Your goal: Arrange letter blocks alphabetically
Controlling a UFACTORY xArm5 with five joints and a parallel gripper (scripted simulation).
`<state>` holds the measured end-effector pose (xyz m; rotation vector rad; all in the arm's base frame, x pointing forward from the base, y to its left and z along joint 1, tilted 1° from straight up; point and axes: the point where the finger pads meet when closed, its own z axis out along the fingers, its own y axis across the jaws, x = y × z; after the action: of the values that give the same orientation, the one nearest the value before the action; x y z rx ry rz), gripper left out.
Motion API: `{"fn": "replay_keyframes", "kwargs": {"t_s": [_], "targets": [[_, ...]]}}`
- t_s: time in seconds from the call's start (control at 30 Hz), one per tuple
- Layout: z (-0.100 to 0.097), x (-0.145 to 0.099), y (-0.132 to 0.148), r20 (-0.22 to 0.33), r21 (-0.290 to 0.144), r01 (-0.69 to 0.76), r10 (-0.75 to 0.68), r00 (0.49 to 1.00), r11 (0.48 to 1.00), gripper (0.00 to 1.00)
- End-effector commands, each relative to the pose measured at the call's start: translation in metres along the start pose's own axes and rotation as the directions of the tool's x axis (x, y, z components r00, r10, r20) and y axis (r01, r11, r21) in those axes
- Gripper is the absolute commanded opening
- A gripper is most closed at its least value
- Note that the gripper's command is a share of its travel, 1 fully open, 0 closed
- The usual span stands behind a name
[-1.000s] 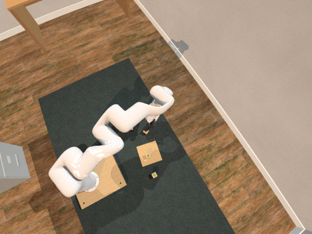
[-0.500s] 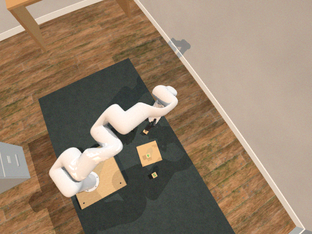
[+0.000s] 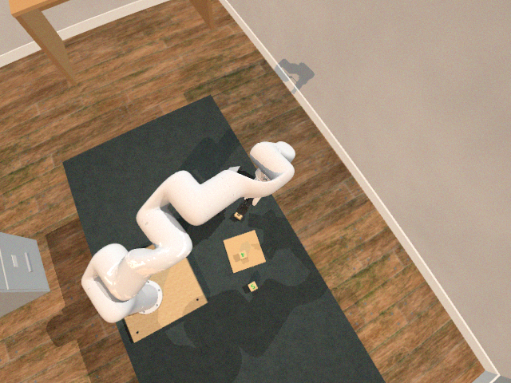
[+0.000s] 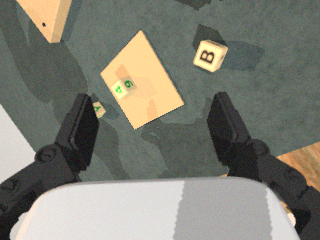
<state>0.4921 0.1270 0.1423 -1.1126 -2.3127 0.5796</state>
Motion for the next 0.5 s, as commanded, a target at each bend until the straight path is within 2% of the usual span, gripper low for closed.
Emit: {"fn": "replay_keyframes", "kwargs": {"t_s": [0.0,0.27,0.33,0.37,0.47], "targets": [[-0.01,-0.003,-0.01,0.011,-0.064,-0.125,0.126,0.992,0.99,1.0],[-0.021,-0.009,-0.028,-0.011,-0.13,-0.338,0.339,0.941,0.932,1.0],[-0.021,-0.009,-0.028,-0.011,-0.13,-0.338,0.339,0.941,0.932,1.0],[-0.025,-0.011,-0.035,-0.025,-0.152,-0.411,0.412,0.911,0.899,1.0],[-0.028,-0.013,-0.041,-0.039,-0.169,-0.468,0.469,0.882,0.867,1.0]]}}
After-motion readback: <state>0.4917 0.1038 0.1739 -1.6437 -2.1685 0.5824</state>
